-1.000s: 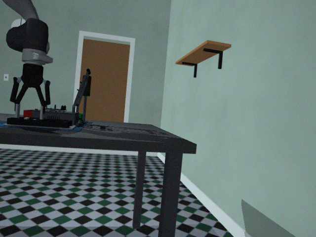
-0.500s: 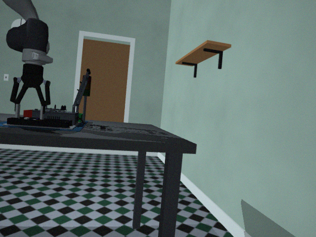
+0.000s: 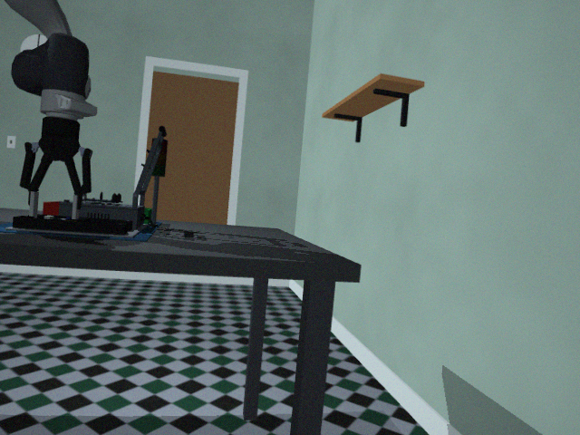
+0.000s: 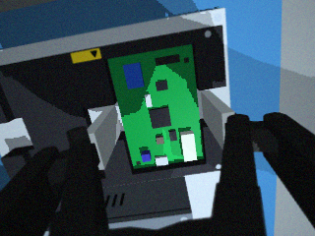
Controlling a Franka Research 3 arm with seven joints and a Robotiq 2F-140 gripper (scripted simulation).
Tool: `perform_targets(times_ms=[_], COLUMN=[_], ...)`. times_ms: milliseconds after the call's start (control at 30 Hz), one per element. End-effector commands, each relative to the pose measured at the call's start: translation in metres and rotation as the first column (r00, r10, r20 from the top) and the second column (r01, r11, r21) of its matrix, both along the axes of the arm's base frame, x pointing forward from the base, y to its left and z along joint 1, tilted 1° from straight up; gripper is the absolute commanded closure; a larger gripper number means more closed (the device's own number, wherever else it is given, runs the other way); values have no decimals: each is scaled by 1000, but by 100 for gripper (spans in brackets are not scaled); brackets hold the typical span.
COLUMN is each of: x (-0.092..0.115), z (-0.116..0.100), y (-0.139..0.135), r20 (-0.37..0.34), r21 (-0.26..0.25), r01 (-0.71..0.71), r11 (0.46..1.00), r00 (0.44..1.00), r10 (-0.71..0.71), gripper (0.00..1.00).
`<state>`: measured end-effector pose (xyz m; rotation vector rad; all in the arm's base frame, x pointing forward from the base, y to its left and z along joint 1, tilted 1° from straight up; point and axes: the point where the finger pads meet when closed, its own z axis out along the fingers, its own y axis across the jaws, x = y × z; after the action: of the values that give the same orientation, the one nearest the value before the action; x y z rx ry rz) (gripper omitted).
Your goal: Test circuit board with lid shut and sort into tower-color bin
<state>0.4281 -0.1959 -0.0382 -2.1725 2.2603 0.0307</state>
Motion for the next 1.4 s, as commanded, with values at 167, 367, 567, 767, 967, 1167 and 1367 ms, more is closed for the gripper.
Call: perform_targets(times_ms=[167, 367, 567, 767, 967, 1167, 1367], x=[2, 2, 2, 2, 2, 2, 2], z=[0, 0, 0, 0, 0, 0, 0], y=[-1, -1, -1, -1, -1, -1, -1], r20=[4, 4, 4, 4, 4, 4, 4], r21=[-2, -2, -2, -2, -2, -2, -2], r01=[-4, -4, -4, -4, -4, -4, -4], r11=[1000, 1000, 1000, 1000, 1000, 1000, 1000], r00=[1000, 1000, 1000, 1000, 1000, 1000, 1000], r10=[4, 4, 4, 4, 4, 4, 4], gripper=[46, 49, 49, 49, 51, 51, 53])
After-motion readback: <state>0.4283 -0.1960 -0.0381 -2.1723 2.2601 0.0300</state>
